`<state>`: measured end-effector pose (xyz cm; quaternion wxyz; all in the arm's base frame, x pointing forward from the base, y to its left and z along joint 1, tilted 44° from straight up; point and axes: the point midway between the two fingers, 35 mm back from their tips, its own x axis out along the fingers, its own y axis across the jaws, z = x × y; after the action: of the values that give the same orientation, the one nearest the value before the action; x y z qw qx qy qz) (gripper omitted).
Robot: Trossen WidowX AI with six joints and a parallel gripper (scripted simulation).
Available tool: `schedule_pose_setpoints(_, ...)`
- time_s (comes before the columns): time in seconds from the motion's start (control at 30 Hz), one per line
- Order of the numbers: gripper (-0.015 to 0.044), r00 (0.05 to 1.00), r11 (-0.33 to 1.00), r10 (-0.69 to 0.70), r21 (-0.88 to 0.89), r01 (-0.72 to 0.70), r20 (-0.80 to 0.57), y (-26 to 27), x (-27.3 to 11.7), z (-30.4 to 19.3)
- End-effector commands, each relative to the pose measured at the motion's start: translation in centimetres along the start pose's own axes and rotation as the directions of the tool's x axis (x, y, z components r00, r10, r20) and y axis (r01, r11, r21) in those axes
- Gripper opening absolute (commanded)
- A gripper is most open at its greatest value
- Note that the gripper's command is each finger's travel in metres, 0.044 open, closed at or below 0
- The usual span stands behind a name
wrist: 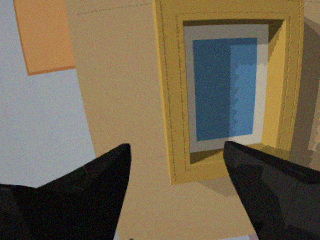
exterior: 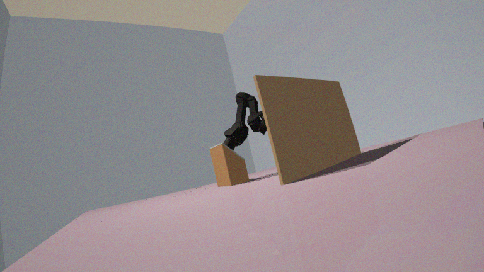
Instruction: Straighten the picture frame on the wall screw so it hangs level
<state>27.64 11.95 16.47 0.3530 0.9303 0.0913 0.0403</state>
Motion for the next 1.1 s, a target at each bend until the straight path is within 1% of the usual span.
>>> schedule_pose_setpoints(0.0,0.026,1.0,1.0,-0.005,0.031,0.005,0.014,-0.4,-2.7,1.0)
schedule_pose_setpoints(0.13,0.026,1.0,0.999,-0.006,0.036,0.005,0.014,-0.4,-3.1,1.2)
schedule_pose_setpoints(0.2,0.026,1.0,0.999,-0.006,0.039,0.006,0.007,0.1,-2.3,0.9)
schedule_pose_setpoints(0.43,0.026,1.0,0.986,-0.003,0.168,0.002,0.004,5.3,-1.8,1.8)
schedule_pose_setpoints(0.57,0.026,1.0,0.97,-0.002,0.242,0.001,0.004,8.2,-2.7,2.2)
schedule_pose_setpoints(0.73,0.026,1.0,0.944,-0.002,0.329,0.0,0.004,10.9,-5.0,2.4)
schedule_pose_setpoints(1.07,0.026,1.0,0.94,-0.002,0.34,0.0,0.004,11.2,-5.3,2.3)
